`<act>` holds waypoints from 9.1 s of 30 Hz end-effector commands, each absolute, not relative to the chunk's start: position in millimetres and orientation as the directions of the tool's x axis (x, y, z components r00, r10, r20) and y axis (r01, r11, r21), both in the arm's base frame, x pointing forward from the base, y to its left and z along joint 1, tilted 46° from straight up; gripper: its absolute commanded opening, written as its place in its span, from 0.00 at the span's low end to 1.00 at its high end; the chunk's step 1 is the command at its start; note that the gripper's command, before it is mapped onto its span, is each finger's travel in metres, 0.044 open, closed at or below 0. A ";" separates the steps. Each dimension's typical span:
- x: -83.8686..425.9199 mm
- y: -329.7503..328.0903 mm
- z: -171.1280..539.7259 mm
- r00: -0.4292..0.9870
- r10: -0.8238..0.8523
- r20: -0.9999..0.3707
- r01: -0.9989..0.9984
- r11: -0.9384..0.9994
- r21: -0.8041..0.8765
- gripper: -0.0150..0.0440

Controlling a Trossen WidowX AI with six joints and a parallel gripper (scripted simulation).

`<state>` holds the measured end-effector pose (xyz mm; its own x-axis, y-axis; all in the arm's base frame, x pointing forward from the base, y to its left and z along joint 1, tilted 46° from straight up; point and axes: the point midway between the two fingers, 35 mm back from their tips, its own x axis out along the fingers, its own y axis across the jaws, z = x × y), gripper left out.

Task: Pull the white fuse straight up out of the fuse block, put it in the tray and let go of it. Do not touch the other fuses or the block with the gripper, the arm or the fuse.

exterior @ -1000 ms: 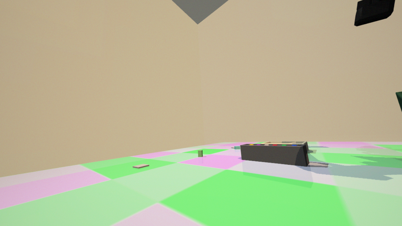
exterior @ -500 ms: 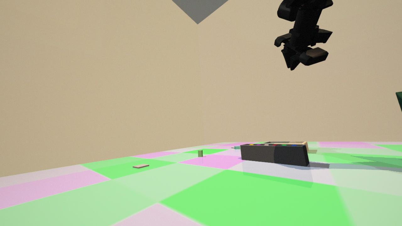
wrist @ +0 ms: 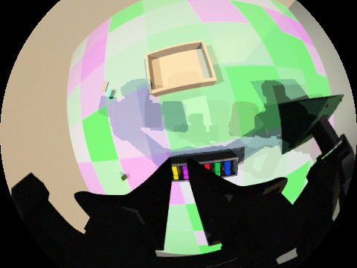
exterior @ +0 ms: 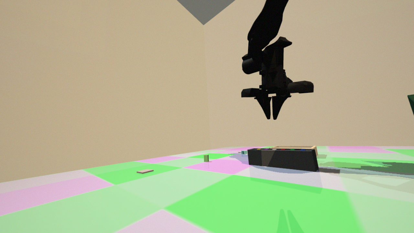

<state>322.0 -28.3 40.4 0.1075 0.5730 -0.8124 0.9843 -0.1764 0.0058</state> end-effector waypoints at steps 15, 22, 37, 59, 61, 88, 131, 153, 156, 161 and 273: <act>311.7 46.3 43.6 -0.085 0.712 -0.697 0.996 0.055 -0.065 0.38; 311.4 51.0 38.5 -0.085 0.712 -0.697 0.996 0.055 -0.065 0.38; 310.3 60.8 27.7 -0.085 0.712 -0.697 0.996 0.055 -0.065 0.38; 309.5 66.2 22.1 -0.085 0.712 -0.697 0.996 0.056 -0.065 0.38; 309.4 67.3 21.0 -0.085 0.713 -0.696 0.996 0.056 -0.065 0.38; 309.6 71.3 16.9 -0.085 0.709 -0.700 0.996 0.061 -0.059 0.25; 311.8 56.7 30.8 -0.085 0.710 -0.699 0.996 0.058 -0.062 0.25; 312.4 49.0 38.4 -0.085 0.711 -0.698 0.996 0.056 -0.064 0.25; 312.4 47.9 39.5 -0.085 0.711 -0.698 0.996 0.056 -0.064 0.25; 312.5 46.2 41.3 -0.085 0.711 -0.698 0.996 0.056 -0.064 0.25; 321.4 -115.1 -101.3 -0.083 0.702 -0.707 0.997 0.057 -0.060 0.81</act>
